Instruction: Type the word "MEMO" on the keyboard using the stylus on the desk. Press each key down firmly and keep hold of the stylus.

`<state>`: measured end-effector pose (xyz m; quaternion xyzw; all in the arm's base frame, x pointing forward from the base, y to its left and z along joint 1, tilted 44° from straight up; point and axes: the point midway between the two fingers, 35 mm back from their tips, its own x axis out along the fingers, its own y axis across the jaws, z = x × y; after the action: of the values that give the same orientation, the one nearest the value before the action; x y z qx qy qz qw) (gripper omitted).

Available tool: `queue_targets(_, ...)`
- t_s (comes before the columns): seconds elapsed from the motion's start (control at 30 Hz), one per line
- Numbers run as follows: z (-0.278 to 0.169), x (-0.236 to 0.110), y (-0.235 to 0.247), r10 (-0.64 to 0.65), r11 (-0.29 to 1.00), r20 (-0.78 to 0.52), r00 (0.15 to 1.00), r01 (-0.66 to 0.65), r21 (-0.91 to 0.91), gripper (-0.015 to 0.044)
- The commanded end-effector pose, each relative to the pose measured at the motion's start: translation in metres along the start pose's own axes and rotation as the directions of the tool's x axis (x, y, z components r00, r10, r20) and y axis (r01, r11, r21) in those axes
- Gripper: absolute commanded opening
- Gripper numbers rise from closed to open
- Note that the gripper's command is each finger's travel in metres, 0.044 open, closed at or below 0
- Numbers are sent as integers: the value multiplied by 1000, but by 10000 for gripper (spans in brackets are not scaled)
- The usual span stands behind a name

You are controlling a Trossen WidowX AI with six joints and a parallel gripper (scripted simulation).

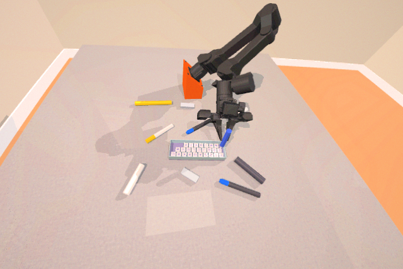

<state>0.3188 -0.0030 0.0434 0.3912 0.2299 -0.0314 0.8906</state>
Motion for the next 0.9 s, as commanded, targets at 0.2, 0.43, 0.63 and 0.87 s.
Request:
queue_targets(0.2, -1, 0, -1, -3, 1000, 2, 1000, 3, 4, 81)
queue_targets(0.43, -5, 3, -1, -3, 1000, 2, 1000, 3, 5, 81)
queue_targets(0.63, -8, 4, -1, -3, 1000, 2, 1000, 3, 5, 81)
queue_targets(0.87, -12, 6, -1, -3, 1000, 2, 1000, 3, 5, 81)
